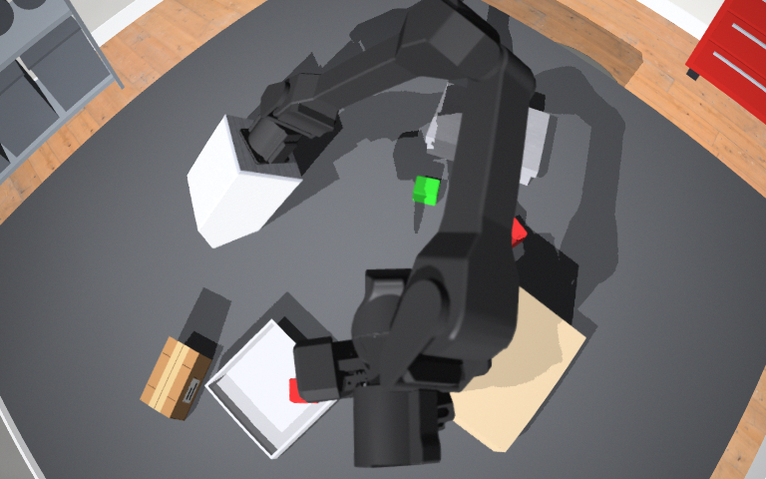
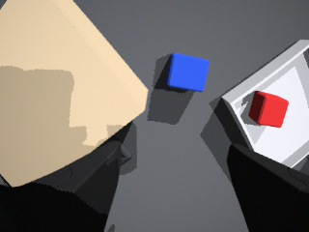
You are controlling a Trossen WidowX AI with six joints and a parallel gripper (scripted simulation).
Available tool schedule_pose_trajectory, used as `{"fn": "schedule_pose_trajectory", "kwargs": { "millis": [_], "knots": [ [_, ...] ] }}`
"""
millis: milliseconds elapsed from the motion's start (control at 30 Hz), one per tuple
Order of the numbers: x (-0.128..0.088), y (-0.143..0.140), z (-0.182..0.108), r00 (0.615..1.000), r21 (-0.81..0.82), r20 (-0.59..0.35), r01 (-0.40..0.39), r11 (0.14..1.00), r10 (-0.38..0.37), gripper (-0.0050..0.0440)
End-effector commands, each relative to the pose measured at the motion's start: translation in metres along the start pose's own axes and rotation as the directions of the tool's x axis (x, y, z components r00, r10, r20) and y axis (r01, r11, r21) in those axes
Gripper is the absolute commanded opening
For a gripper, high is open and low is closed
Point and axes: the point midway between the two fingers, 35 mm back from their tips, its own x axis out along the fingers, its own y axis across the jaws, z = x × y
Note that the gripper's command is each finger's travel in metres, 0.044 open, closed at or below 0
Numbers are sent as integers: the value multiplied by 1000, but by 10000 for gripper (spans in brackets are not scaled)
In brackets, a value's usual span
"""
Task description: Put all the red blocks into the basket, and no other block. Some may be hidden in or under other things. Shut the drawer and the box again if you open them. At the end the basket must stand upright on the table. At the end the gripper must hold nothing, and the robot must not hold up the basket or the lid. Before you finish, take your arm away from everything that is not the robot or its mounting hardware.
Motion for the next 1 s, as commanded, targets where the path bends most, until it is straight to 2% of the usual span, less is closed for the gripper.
{"fn": "schedule_pose_trajectory", "kwargs": {
  "millis": [0,33,100,333,400,600,667,733,967],
  "knots": [
    [2,31,-15,1000,-69,-8,-2,998,1,267],
    [2,40,-20,1000,-135,-8,-2,991,1,267],
    [2,40,-20,1000,-135,-8,-2,991,1,267],
    [1,101,-54,1000,-141,-8,-2,990,1,267],
    [1,115,-68,1000,-271,-8,-3,962,1,267],
    [1,159,-109,1000,-277,-8,-3,961,1,267],
    [1,159,-109,1000,-277,-8,-3,961,1,267],
    [1,170,-126,1000,-402,-8,-4,916,1,267],
    [0,208,-184,1000,-407,-8,-4,913,1,267]
  ]
}}
